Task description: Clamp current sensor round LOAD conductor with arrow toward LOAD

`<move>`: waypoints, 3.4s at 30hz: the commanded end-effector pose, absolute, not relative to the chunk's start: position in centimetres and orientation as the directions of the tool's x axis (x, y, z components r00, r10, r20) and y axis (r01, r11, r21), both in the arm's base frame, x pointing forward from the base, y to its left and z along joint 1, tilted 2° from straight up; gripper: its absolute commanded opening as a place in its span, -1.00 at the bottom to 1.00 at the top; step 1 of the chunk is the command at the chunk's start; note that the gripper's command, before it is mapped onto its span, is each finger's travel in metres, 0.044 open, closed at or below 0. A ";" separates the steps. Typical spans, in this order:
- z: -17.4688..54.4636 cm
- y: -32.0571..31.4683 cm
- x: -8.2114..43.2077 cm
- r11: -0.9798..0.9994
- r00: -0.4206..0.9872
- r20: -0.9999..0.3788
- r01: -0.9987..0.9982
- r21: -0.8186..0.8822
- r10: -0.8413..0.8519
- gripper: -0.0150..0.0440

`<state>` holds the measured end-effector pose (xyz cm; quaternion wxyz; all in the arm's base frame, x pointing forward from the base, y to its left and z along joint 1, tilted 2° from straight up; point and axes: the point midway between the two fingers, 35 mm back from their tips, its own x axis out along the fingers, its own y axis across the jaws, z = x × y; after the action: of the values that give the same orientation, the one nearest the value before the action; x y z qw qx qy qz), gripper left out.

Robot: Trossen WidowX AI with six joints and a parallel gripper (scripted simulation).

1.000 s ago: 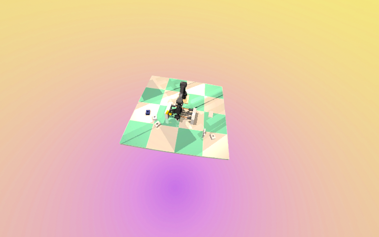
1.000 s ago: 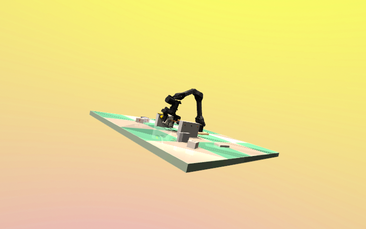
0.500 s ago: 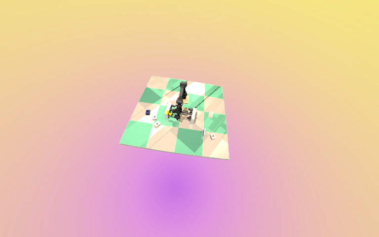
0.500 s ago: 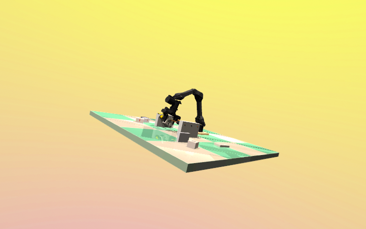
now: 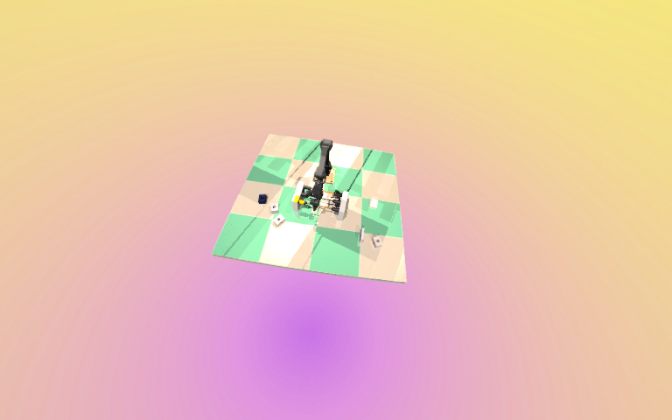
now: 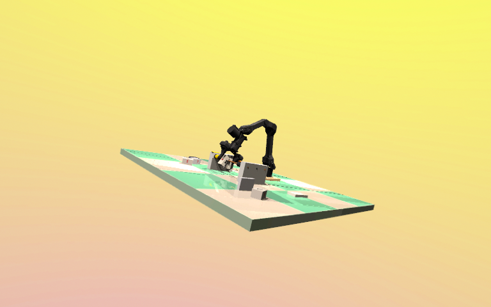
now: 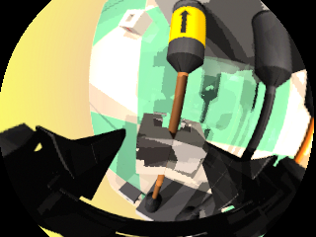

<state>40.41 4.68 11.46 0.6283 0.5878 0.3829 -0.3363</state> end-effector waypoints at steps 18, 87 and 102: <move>11.3 4.7 42.2 0.080 0.643 -0.765 0.761 0.644 0.039 1.00; 11.6 4.7 42.2 0.080 0.645 -0.763 0.759 0.646 0.039 1.00; 11.6 4.7 42.2 0.080 0.645 -0.763 0.759 0.646 0.039 1.00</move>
<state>40.89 4.78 11.81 0.6562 0.6141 0.3345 -0.2834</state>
